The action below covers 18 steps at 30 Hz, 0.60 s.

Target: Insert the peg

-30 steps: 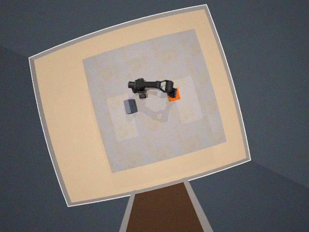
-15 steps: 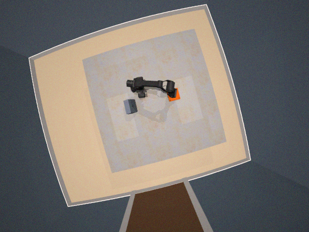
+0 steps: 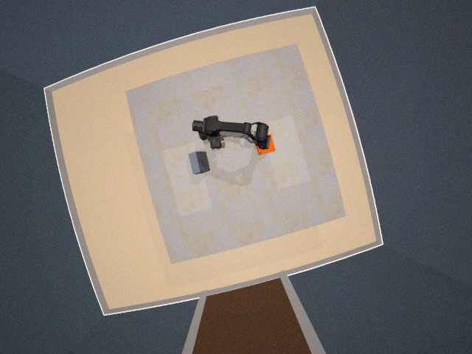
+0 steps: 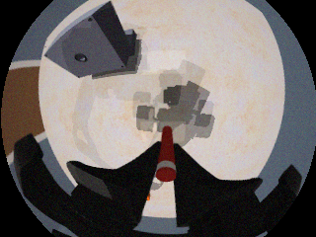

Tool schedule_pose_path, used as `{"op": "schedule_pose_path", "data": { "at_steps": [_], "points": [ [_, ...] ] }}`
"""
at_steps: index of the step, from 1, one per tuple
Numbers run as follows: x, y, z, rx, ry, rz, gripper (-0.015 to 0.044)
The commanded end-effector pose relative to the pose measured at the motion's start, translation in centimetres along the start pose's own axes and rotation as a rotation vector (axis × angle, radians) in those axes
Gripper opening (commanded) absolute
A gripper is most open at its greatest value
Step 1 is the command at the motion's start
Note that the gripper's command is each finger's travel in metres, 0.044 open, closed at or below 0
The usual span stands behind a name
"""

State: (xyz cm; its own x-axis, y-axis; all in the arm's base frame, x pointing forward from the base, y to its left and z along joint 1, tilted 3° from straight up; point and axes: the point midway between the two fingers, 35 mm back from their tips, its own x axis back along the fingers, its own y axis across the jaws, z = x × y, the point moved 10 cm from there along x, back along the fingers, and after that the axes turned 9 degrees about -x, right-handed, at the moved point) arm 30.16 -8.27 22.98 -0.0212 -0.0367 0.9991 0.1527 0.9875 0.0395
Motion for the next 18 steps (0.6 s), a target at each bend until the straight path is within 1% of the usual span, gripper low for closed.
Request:
{"op": "schedule_pose_path", "data": {
  "at_steps": [1, 18],
  "points": [
    [0.1, 0.3, 0.2, -0.004, -0.019, 0.003, 0.0],
    [0.0, 1.6, 1.0, -0.026, -0.101, 0.021, 0.0]
  ]
}}
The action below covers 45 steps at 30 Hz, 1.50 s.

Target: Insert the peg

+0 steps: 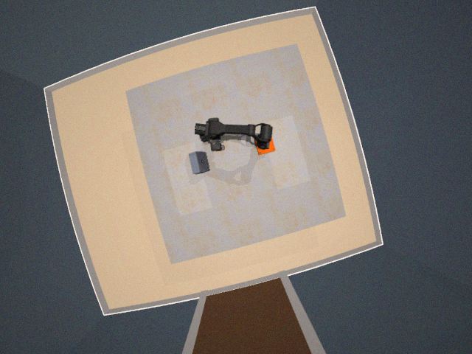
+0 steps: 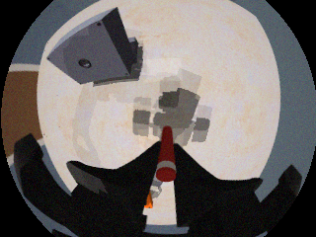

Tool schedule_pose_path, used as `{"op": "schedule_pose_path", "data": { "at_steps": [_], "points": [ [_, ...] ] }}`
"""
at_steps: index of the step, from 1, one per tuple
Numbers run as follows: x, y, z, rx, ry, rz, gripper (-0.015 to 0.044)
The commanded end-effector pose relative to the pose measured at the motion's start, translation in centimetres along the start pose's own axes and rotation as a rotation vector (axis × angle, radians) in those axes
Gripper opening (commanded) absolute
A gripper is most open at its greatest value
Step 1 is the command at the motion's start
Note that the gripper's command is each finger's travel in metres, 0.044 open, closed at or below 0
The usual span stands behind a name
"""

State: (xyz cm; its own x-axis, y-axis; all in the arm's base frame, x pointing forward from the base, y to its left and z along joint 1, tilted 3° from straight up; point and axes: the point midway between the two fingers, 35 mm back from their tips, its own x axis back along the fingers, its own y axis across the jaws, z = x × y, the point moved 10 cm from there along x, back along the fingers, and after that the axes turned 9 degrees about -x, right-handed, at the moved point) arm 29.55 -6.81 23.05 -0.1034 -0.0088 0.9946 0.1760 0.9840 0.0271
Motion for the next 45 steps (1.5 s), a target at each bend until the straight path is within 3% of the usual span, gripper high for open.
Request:
{"op": "schedule_pose_path", "data": {
  "at_steps": [1, 45],
  "points": [
    [0.0, 0.3, 0.2, -0.005, -0.02, 0.008, 0.0],
    [-0.2, 3.2, 2.8, -0.069, -0.238, 0.011, 0.0]
  ]
}}
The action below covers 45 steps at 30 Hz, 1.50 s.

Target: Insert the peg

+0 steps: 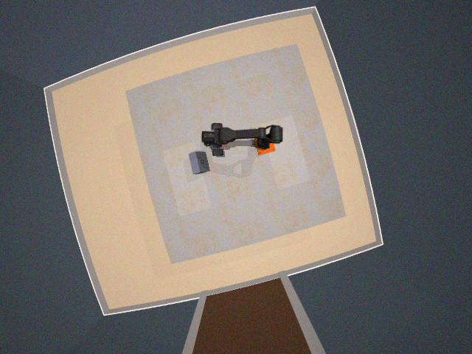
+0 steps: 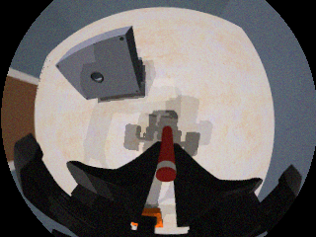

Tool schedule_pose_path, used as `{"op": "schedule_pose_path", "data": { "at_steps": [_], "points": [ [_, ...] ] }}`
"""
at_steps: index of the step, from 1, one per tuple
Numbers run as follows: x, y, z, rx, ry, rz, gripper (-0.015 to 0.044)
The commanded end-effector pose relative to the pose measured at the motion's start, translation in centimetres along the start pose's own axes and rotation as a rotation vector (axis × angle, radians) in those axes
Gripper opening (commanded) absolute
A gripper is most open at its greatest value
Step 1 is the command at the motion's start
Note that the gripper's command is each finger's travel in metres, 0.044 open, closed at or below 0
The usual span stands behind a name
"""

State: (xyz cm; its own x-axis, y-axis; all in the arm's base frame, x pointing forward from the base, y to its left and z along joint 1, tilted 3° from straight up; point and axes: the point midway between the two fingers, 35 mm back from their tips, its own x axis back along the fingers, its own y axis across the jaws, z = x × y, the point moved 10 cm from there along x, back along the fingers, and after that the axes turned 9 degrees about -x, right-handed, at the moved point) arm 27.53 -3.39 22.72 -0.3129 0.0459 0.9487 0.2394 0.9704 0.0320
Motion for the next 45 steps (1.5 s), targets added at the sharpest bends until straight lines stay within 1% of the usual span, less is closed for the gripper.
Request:
{"op": "schedule_pose_path", "data": {
  "at_steps": [1, 45],
  "points": [
    [0.0, 0.3, 0.3, -0.006, -0.021, 0.002, 0.0],
    [0.2, 2.3, 3.5, -0.088, -0.235, -0.056, 0.0]
  ]
}}
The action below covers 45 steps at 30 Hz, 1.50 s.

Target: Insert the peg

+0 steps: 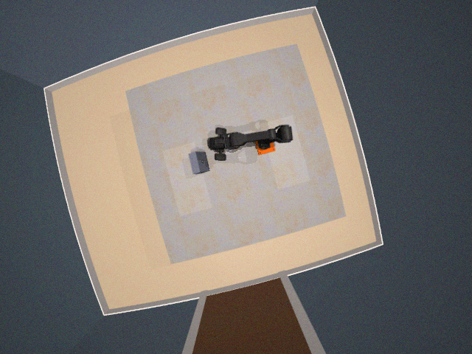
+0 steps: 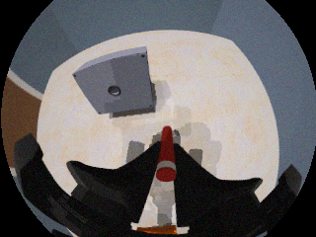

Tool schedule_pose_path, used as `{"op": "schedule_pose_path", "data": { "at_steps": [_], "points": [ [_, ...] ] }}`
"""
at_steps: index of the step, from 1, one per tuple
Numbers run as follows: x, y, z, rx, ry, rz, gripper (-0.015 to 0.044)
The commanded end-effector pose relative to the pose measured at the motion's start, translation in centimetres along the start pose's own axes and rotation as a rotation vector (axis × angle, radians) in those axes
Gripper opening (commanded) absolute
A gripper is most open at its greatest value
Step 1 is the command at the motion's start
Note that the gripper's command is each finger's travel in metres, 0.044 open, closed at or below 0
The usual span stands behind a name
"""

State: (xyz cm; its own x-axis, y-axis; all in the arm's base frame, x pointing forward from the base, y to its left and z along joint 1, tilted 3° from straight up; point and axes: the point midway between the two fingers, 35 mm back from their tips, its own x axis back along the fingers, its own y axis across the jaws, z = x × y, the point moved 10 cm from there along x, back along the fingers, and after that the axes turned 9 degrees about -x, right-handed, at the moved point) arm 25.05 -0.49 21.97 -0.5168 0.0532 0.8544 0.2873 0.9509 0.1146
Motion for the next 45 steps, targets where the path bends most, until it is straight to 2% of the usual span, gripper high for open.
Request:
{"op": "schedule_pose_path", "data": {
  "at_steps": [1, 45],
  "points": [
    [0.1, 0.2, 0.3, -0.008, -0.021, -0.004, 0.0],
    [0.6, 1.3, 3.8, -0.111, -0.215, -0.119, 0.0]
  ]
}}
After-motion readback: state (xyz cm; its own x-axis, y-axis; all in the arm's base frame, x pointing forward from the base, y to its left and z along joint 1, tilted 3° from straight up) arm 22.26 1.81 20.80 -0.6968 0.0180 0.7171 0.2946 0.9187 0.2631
